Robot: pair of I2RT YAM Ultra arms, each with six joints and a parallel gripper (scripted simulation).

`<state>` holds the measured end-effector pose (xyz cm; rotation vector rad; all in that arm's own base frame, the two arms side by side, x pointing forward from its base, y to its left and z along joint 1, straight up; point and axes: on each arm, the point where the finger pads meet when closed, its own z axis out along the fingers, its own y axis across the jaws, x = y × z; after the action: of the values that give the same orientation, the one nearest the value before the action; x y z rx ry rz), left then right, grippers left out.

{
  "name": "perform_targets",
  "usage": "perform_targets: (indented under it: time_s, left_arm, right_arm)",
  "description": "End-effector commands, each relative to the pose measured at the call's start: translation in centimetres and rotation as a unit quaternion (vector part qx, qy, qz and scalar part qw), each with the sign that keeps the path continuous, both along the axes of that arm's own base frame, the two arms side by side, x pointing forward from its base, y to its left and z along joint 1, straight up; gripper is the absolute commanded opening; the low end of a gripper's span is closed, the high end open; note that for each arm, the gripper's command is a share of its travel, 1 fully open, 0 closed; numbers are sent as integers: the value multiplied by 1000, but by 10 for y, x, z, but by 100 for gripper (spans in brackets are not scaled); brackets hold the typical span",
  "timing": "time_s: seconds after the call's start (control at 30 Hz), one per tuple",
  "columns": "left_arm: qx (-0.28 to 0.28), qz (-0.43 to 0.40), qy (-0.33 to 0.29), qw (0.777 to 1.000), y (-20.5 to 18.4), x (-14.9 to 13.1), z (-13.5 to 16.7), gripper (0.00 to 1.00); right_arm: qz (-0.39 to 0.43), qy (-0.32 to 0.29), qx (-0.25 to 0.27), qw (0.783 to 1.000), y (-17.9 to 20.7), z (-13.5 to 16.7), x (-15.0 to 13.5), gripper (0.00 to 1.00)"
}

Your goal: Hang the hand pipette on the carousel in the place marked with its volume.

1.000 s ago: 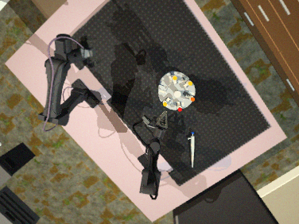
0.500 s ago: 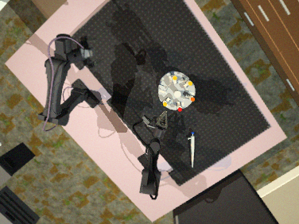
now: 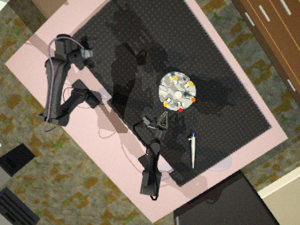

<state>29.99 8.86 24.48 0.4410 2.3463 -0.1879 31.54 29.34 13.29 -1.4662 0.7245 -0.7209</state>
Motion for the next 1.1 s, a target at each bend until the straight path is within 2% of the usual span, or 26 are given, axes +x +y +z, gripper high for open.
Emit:
perform_targets:
  time_s: [0.0,1.07]
  left_arm:
    - [2,-3,-17,1000,2,4,8,100]
    - [2,-3,-17,1000,2,4,8,100]
  right_arm:
    - [-2,-14,22,1000,-2,19,3,49]
    - [2,-12,20,1000,2,21,-5,49]
